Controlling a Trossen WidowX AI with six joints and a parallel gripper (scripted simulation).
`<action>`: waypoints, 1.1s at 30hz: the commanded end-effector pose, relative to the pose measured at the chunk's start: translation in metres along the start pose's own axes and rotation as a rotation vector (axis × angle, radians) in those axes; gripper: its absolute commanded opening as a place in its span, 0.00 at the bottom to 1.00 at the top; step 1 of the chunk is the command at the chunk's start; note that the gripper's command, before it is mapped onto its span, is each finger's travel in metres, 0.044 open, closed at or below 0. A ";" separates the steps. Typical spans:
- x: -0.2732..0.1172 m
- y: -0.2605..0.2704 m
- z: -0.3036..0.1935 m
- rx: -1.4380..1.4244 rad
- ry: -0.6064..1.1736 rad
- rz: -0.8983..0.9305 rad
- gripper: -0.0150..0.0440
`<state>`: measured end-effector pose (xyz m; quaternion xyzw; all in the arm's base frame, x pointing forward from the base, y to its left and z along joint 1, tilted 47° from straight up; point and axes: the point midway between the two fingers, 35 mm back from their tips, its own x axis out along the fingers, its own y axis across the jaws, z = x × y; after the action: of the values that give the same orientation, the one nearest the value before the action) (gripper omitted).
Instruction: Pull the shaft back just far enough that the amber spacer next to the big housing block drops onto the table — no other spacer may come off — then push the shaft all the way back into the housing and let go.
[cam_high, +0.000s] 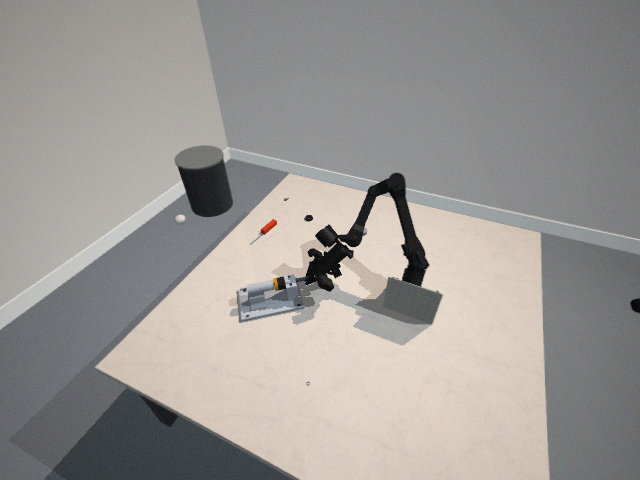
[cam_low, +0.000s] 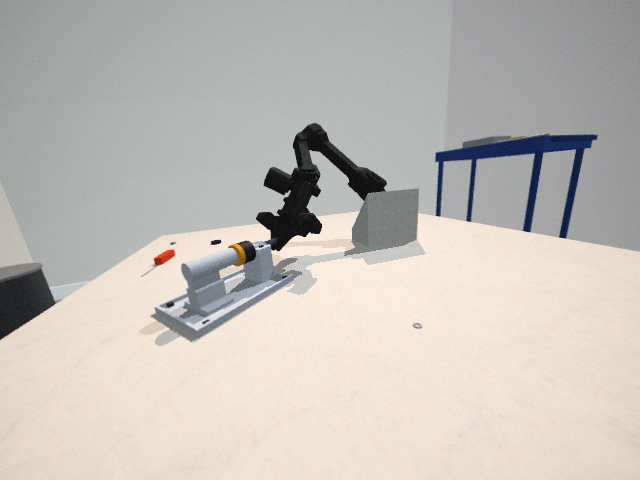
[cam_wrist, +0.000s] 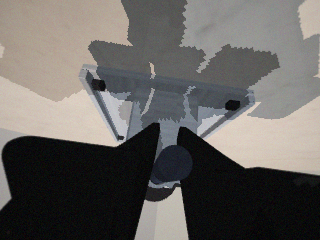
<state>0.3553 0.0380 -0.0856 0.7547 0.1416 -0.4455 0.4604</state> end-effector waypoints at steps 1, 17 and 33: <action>-0.001 0.001 0.000 -0.005 0.000 0.003 0.25; -0.002 0.001 0.001 -0.005 0.000 0.002 0.25; -0.003 0.001 0.003 -0.005 0.000 0.002 0.25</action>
<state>0.3526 0.0365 -0.0841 0.7546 0.1416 -0.4456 0.4605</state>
